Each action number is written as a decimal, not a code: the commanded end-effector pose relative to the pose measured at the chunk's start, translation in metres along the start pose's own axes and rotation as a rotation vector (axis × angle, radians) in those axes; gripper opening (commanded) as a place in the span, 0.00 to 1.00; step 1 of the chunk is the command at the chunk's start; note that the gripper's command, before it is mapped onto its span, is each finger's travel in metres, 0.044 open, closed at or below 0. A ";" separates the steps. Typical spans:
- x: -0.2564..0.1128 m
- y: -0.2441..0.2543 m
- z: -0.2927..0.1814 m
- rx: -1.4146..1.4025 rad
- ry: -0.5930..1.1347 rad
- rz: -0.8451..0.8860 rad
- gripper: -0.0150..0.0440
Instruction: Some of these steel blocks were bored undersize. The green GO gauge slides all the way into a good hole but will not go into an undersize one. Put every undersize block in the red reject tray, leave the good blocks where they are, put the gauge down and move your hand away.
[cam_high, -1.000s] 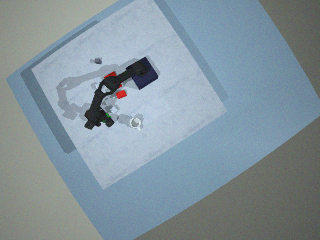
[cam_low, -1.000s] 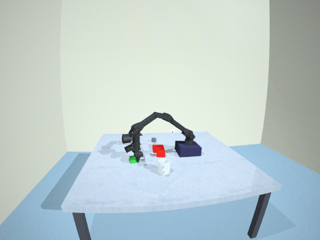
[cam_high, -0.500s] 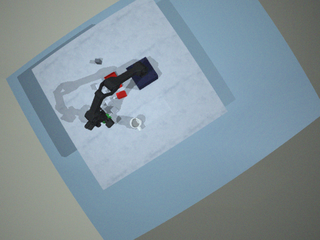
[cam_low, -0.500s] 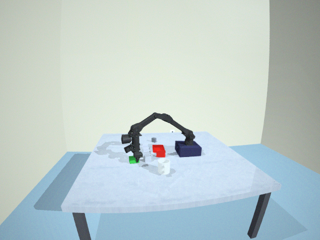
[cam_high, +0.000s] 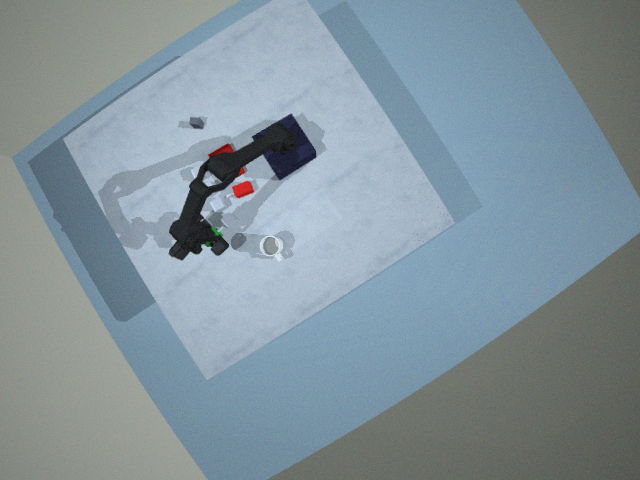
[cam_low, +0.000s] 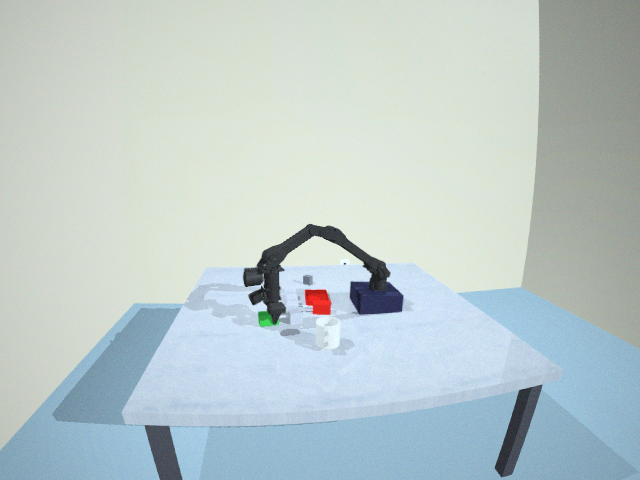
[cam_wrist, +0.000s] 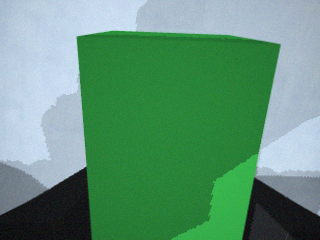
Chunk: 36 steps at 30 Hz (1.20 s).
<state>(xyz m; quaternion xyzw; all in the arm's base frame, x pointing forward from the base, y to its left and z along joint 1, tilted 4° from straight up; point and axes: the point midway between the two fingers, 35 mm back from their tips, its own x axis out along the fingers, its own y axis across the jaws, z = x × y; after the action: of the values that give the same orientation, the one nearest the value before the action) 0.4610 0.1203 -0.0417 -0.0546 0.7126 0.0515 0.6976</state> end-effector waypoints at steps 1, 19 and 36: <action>-0.002 0.000 -0.002 -0.003 -0.005 0.000 0.25; -0.002 0.000 -0.008 -0.003 -0.004 0.000 0.25; -0.001 0.000 -0.015 -0.003 -0.004 0.000 0.25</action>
<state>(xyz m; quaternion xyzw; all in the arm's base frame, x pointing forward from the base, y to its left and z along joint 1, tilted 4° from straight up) 0.4479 0.1184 -0.0424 -0.0558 0.7130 0.0525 0.6970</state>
